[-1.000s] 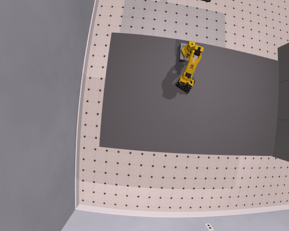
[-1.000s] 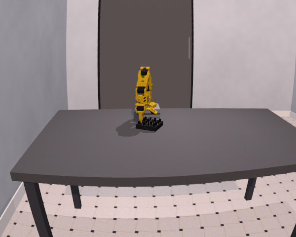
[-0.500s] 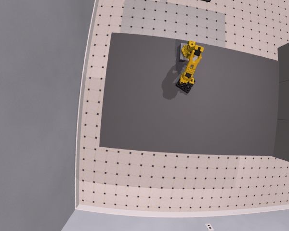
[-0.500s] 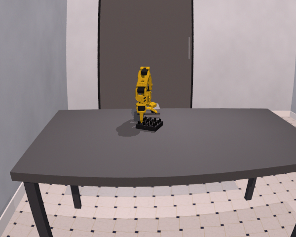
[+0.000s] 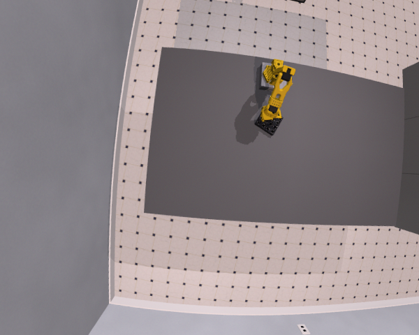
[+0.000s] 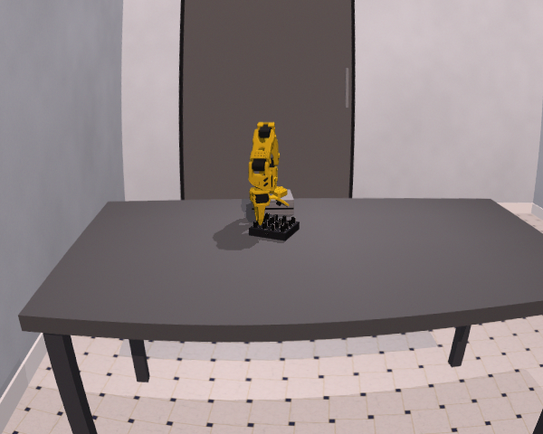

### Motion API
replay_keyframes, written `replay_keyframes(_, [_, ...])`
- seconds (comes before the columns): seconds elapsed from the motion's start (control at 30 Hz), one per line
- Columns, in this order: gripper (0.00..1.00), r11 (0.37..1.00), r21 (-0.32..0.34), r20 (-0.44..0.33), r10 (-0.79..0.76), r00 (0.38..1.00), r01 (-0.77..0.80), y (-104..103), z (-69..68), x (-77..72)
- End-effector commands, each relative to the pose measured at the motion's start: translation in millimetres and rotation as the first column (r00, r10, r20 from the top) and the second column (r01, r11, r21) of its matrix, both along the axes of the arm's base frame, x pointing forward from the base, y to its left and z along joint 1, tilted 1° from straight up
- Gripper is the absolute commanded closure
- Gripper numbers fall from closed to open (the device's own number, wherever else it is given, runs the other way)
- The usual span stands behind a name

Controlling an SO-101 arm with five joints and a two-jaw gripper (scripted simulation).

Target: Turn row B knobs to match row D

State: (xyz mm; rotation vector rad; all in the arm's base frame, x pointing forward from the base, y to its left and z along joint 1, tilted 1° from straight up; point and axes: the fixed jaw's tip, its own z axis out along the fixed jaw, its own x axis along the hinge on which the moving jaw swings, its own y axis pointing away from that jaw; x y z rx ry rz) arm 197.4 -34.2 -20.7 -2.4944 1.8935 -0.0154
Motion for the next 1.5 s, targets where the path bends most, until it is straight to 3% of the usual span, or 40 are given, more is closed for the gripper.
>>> replay_keyframes(0.0, [0.99,0.998,0.000,-0.023,0.066,0.998,-0.066,-0.7,-2.2,-3.5])
replay_keyframes(0.73, [0.99,0.928,0.003,-0.021,0.372,0.928,-0.372,-2.3,-2.2,-2.6])
replay_keyframes(1.47, [0.99,0.745,0.005,-0.019,0.667,0.745,-0.667,-3.7,-2.2,-1.1])
